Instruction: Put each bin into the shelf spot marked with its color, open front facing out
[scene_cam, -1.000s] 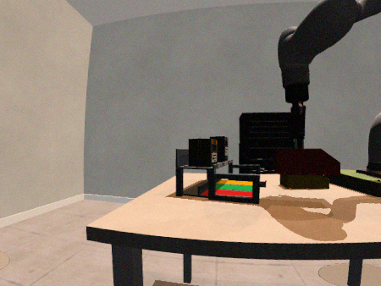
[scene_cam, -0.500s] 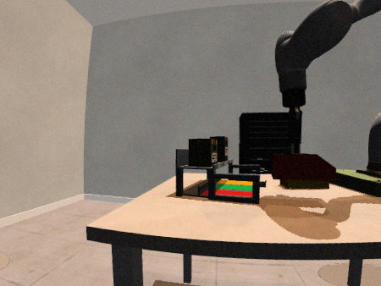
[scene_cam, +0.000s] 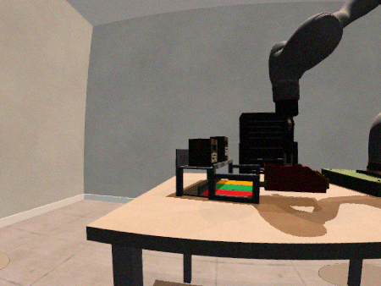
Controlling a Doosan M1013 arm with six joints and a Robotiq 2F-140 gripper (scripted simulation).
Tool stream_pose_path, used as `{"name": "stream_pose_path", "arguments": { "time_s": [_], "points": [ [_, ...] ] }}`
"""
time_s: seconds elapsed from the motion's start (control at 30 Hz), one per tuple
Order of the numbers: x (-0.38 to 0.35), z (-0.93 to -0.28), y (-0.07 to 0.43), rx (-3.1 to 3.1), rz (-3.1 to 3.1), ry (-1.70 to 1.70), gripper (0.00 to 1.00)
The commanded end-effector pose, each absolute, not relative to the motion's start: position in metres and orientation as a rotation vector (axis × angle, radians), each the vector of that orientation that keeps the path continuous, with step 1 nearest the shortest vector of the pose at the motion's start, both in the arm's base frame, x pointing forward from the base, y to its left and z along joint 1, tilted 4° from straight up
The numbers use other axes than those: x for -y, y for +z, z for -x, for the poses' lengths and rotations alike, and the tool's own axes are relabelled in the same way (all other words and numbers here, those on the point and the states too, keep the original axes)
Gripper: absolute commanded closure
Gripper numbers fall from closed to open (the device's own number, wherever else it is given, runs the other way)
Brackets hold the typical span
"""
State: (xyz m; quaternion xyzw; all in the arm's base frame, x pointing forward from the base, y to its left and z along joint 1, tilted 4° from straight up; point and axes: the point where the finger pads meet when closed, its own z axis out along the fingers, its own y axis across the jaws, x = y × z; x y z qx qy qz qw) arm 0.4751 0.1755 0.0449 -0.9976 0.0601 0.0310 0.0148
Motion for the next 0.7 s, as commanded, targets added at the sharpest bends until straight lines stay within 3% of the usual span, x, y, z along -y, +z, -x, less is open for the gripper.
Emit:
{"name": "stream_pose_path", "arguments": {
  "time_s": [0.0,0.67],
  "points": [
    [-0.1754,-0.4776,0.0411,-0.187,3.105,0.096,0.9],
    [-0.1753,-0.479,0.0388,-0.187,3.105,0.096,0.9]
  ]
}}
